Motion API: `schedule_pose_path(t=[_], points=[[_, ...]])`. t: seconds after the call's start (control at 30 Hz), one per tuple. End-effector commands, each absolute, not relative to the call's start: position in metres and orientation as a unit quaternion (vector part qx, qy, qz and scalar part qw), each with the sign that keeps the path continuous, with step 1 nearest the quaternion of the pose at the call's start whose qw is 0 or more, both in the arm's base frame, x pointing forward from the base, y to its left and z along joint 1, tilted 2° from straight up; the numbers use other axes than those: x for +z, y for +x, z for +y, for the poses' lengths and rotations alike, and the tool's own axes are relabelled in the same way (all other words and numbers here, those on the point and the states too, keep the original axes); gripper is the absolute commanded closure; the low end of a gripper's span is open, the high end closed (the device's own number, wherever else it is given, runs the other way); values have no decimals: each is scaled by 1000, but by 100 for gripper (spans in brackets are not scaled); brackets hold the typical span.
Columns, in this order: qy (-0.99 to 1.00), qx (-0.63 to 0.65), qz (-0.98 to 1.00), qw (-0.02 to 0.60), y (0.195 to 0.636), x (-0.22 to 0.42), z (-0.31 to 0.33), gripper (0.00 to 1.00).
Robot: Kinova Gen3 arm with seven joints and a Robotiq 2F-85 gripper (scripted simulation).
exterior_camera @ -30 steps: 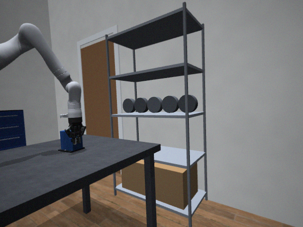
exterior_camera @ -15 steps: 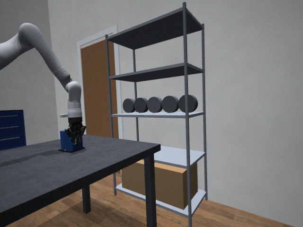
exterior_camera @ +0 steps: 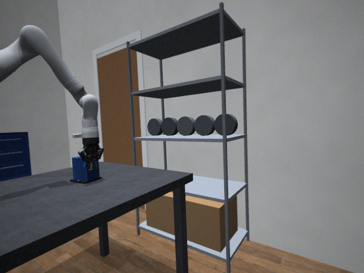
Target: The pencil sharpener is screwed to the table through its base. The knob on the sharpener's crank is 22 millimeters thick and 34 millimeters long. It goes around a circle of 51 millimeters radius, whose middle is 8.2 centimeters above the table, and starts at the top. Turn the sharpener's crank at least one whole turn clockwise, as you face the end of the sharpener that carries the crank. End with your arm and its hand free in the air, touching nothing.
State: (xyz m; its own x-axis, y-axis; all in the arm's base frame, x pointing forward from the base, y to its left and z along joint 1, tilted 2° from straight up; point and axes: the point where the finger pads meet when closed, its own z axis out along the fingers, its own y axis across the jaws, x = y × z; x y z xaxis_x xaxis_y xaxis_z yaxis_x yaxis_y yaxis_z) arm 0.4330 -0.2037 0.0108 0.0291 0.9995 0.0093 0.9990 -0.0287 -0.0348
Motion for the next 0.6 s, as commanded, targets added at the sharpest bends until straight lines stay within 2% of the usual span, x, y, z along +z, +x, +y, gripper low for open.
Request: schedule_pose_path(t=[0.0, 0.57], points=[[-717, 7, -697, 12, 438, 19, -204, 100], [-717, 7, -697, 12, 464, 41, -205, 100]])
